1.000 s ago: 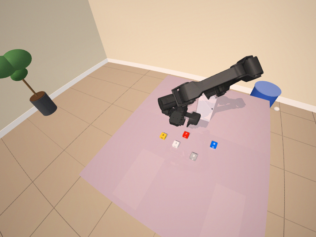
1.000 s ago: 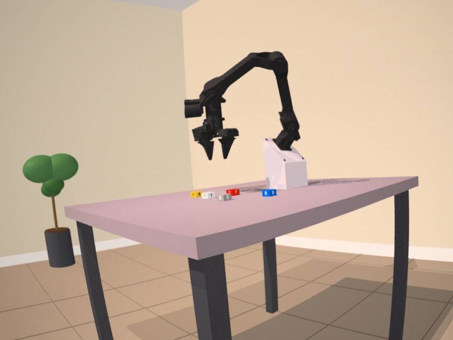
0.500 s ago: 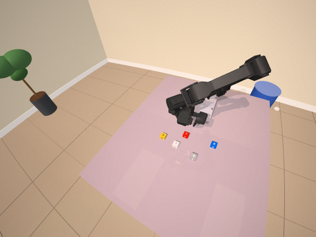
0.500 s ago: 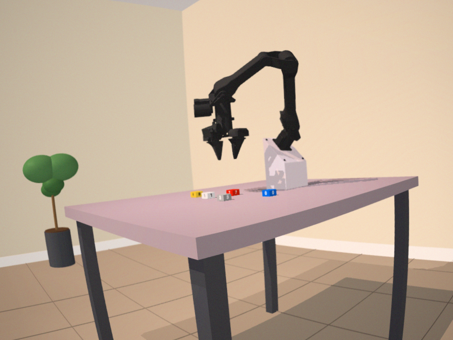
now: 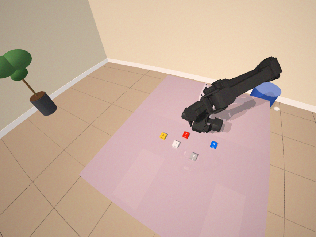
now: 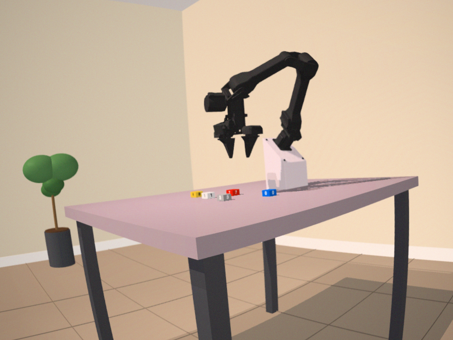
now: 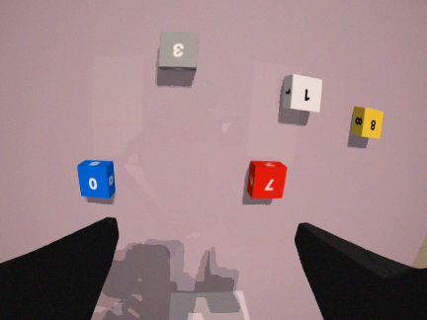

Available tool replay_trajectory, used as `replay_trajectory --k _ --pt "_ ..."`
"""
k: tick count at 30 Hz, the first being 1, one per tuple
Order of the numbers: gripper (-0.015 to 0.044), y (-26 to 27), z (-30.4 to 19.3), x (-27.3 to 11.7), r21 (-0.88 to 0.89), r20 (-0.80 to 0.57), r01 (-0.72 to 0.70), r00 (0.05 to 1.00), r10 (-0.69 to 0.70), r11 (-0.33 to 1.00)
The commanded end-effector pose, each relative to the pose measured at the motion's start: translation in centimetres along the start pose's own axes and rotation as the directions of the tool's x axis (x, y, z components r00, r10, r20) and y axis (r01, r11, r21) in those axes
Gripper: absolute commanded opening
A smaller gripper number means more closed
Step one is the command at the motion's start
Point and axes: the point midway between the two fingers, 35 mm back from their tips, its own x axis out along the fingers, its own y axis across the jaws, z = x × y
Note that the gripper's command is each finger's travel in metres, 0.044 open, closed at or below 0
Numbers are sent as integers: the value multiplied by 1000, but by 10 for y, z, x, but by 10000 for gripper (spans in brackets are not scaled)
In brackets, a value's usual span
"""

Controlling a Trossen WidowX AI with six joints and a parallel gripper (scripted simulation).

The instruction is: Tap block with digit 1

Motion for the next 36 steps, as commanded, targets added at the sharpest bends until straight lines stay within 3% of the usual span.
replay_trajectory --k 1,6,27,36 --pt "400 53 -9 -1 0 2 -11 1000 11 1000" --pt "400 102 -27 -1 -2 -3 -33 999 33 999" --pt "400 101 -25 -1 -2 -3 -32 999 32 999" --pt "400 57 60 -3 -6 1 -28 1000 28 1000"
